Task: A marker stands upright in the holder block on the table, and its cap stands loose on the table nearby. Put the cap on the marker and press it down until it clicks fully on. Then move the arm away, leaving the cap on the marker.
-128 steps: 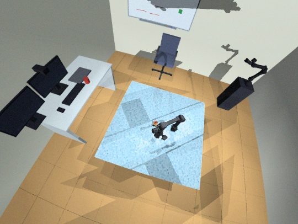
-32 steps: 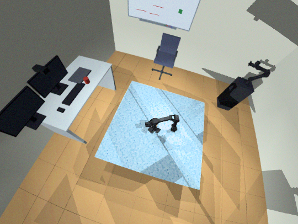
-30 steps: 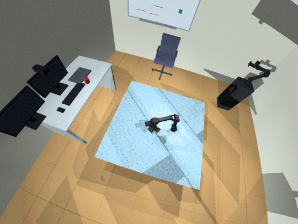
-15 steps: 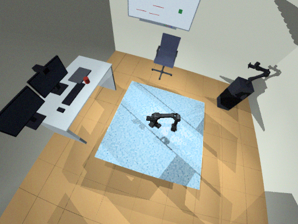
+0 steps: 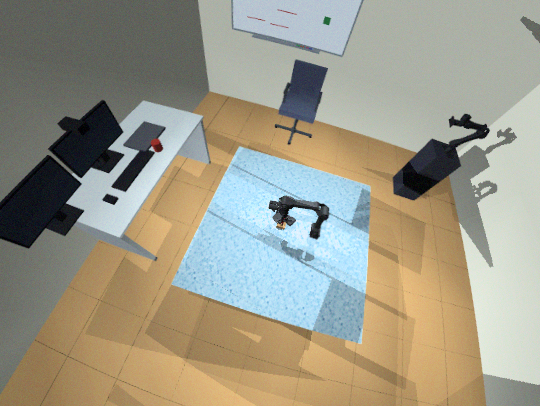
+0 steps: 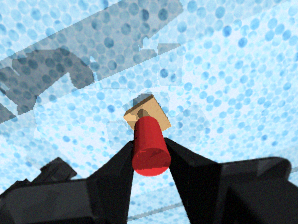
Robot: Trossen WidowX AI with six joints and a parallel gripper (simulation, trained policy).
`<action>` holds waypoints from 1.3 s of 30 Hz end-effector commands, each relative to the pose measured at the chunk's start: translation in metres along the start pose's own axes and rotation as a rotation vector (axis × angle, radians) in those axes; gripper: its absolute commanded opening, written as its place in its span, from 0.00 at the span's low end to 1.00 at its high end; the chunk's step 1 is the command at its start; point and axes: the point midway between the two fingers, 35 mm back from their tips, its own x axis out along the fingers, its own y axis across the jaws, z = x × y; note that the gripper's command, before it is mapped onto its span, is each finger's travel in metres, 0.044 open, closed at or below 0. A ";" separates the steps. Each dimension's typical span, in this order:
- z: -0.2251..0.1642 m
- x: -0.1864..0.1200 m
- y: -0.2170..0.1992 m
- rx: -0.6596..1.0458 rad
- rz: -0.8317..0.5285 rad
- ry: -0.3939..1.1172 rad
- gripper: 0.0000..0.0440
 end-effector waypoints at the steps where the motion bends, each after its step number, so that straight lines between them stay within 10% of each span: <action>1: -0.011 -0.004 -0.001 0.014 -0.001 0.002 0.02; 39: -0.025 0.057 -0.001 -0.006 0.102 0.012 0.00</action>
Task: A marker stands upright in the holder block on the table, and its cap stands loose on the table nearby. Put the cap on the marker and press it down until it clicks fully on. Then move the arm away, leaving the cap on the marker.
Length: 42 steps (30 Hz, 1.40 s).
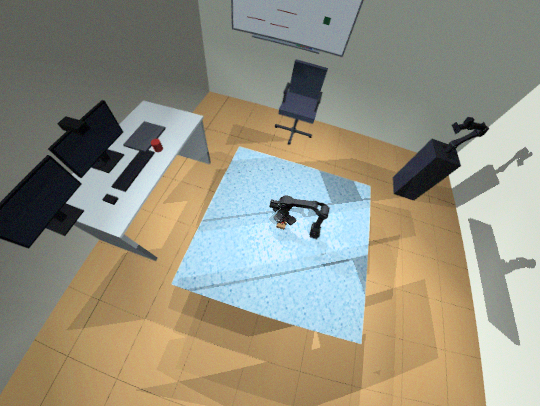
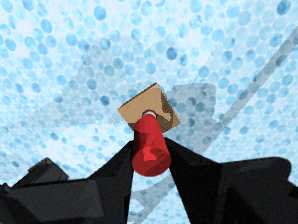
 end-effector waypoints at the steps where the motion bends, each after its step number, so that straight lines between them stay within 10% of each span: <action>1: 0.000 0.015 0.004 -0.015 0.043 0.012 0.00; 42: -0.008 0.046 -0.001 -0.131 0.020 0.041 0.19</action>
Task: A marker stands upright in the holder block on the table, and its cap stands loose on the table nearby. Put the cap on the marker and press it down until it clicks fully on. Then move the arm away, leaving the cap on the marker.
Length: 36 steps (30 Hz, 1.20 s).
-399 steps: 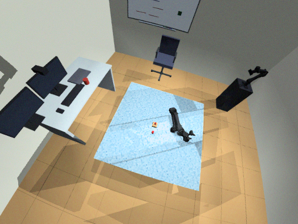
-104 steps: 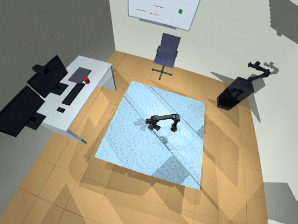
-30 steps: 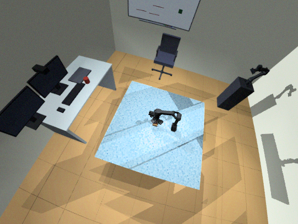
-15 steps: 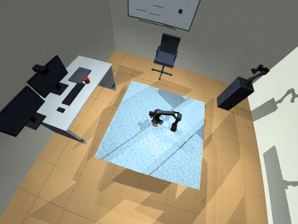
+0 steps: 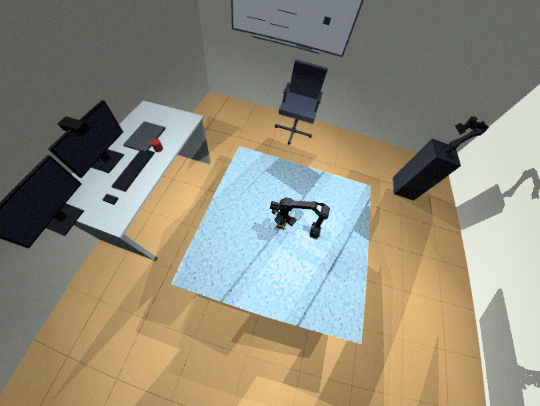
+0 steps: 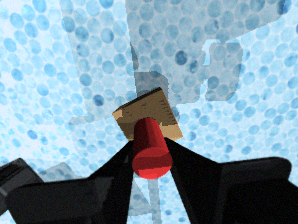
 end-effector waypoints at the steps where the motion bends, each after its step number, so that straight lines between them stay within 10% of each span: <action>1: -0.009 0.017 0.002 0.000 0.030 0.049 0.19; 36: -0.013 0.018 -0.002 -0.052 0.002 0.057 0.32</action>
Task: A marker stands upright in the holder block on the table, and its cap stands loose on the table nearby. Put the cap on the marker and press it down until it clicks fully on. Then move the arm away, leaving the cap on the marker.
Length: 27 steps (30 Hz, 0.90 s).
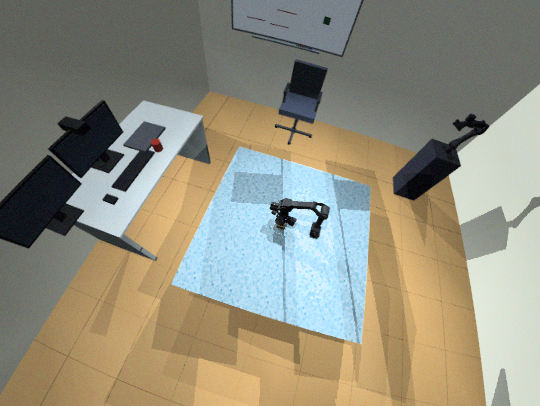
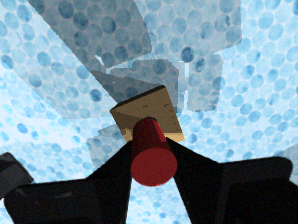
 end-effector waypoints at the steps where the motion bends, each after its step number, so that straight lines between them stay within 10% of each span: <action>1: -0.010 0.011 -0.001 -0.002 0.008 0.038 0.33; 14: -0.009 0.003 0.012 -0.040 -0.015 0.017 1.00; 27: -0.007 -0.035 0.007 -0.066 -0.120 -0.012 1.00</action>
